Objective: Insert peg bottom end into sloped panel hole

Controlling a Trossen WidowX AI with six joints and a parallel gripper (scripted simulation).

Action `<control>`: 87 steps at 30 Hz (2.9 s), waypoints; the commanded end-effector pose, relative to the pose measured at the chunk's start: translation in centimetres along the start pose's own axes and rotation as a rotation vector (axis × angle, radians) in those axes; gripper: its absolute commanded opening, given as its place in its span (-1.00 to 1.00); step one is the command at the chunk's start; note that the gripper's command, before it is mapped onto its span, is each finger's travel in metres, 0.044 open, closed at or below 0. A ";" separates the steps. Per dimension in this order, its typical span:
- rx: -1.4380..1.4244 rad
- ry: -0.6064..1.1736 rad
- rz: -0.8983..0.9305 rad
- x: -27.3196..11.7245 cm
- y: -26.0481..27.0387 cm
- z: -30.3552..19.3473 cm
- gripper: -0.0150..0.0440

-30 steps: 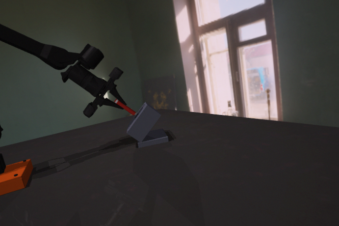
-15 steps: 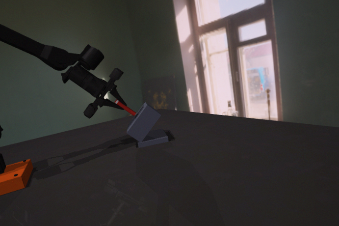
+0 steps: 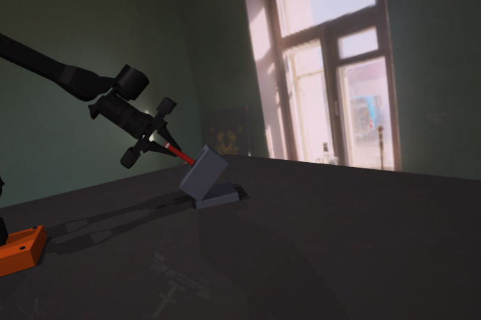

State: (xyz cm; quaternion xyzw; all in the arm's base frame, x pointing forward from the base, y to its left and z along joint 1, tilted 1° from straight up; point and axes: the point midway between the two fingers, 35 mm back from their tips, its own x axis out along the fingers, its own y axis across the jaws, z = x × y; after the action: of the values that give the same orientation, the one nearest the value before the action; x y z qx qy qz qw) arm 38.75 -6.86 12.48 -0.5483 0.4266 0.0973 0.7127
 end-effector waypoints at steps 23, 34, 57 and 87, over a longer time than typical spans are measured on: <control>-0.003 -0.001 0.002 1.1 0.0 0.1 -0.49; -0.003 -0.001 0.002 1.6 -0.1 0.1 -0.49; -0.003 -0.001 0.001 2.8 -0.1 0.1 -0.49; 0.000 0.001 0.002 2.5 -0.1 0.1 0.93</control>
State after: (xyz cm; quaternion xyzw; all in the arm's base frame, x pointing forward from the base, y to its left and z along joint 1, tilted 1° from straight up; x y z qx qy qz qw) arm 40.47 -7.70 10.54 -0.5477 0.4275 0.0984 0.7124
